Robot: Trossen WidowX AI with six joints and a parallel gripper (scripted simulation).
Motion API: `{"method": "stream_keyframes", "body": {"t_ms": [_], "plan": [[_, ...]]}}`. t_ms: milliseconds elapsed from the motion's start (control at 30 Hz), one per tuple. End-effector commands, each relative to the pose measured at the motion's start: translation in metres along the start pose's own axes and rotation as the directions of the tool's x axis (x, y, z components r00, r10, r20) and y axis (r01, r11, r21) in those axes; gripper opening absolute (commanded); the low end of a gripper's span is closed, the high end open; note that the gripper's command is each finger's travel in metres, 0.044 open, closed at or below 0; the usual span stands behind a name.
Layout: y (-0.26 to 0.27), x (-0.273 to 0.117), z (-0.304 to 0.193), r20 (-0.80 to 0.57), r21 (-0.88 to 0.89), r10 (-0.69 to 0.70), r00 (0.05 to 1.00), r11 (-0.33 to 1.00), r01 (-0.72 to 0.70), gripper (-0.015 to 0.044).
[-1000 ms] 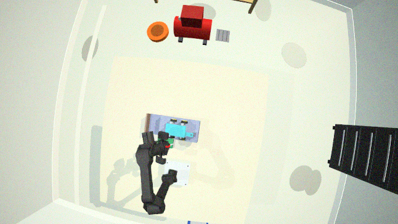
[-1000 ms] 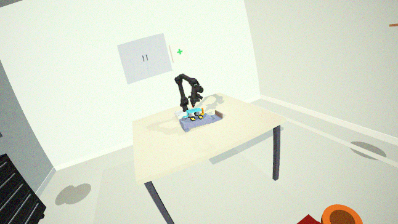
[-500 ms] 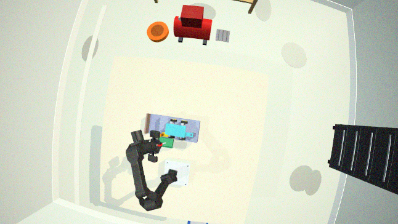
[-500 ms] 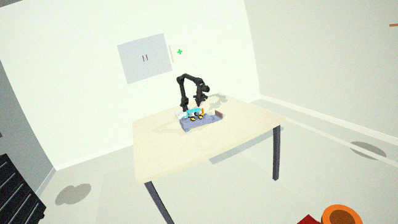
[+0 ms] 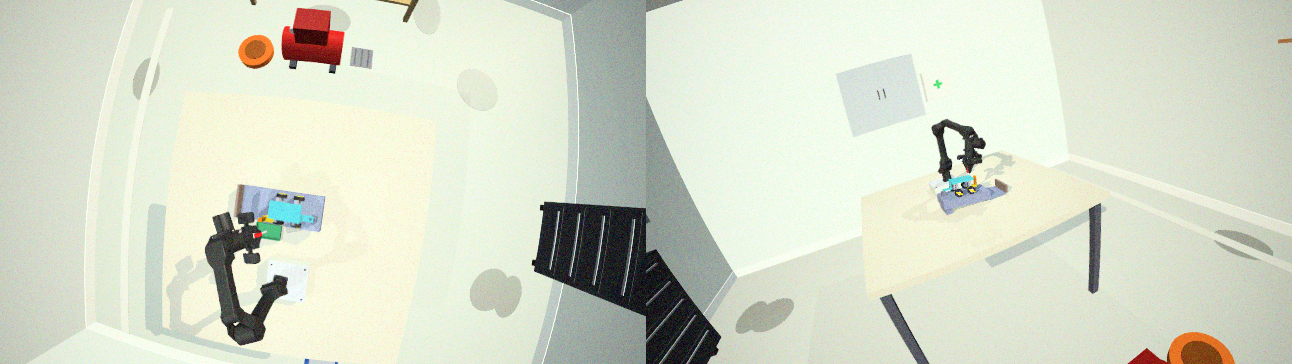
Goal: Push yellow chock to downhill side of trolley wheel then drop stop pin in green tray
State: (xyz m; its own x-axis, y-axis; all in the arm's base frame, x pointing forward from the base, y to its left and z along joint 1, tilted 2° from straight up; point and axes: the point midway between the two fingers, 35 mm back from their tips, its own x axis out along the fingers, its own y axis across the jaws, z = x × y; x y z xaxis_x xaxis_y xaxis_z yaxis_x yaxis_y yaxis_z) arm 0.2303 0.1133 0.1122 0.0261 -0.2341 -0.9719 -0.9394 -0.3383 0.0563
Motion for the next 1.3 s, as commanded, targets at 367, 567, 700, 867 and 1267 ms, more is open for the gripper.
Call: {"method": "stream_keyframes", "body": {"t_ms": [367, 567, 700, 867, 1267], "plan": [[0.0022, 0.0013, -0.0032, 0.088, -0.433, -0.027, 0.996, 0.899, 0.062, 0.0000], [0.0024, 0.0016, -0.0044, 0.122, -0.584, -0.031, 0.992, 0.806, 0.097, 0.0000], [0.0024, 0.0017, -0.0052, 0.144, -0.673, -0.034, 0.989, 0.730, 0.123, 0.0000], [0.0025, 0.0018, -0.0062, 0.172, -0.769, -0.038, 0.984, 0.619, 0.158, 0.0000], [0.0024, 0.0014, -0.0086, 0.236, -0.921, -0.054, 0.970, 0.305, 0.241, 0.0000]]}}
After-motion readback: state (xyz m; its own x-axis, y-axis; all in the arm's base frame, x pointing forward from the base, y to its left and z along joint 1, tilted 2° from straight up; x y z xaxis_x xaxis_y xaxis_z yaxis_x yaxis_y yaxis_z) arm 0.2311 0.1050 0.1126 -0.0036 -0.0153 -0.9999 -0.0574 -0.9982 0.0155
